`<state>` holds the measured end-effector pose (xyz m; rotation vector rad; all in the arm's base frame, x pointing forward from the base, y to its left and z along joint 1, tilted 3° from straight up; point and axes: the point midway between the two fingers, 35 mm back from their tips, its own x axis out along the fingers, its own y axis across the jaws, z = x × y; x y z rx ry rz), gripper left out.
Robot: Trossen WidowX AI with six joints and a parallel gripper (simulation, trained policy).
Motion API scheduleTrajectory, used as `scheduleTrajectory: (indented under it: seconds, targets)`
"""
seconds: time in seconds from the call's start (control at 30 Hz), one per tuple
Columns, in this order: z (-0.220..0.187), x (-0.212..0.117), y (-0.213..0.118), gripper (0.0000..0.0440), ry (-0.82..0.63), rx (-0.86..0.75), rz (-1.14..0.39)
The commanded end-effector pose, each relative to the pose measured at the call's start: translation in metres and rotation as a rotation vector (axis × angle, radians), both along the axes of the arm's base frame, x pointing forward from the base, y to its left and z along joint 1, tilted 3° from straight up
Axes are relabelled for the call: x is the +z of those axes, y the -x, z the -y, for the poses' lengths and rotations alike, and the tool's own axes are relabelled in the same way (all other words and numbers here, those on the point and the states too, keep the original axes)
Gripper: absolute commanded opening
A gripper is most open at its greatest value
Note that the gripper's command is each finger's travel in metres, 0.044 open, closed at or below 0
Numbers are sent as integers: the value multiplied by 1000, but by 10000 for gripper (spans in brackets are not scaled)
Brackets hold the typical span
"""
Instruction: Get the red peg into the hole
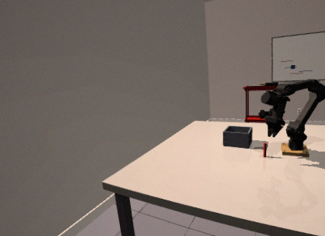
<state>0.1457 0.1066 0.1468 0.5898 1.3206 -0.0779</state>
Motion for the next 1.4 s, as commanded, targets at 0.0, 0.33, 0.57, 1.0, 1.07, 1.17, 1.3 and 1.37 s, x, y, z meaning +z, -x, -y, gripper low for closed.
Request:
scheduleTrajectory:
  seconds: [0.0, 0.33, 0.57, 1.0, 1.07, 1.17, 1.3, 1.37]
  targets:
    - [7, -21, -6, 440, 50, -91, -52]
    - [14, -71, -23, 440, 102, -308, -103]
    - [17, -96, -29, 431, 100, -410, -103]
    - [19, -109, -29, 103, 76, -504, -176]
    - [19, -109, -30, 51, 73, -510, -186]
    - [22, -108, -32, 0, 78, -512, -184]
    - [28, -97, -41, 0, 102, -498, -126]
    - [31, -90, -45, 0, 117, -489, -103]
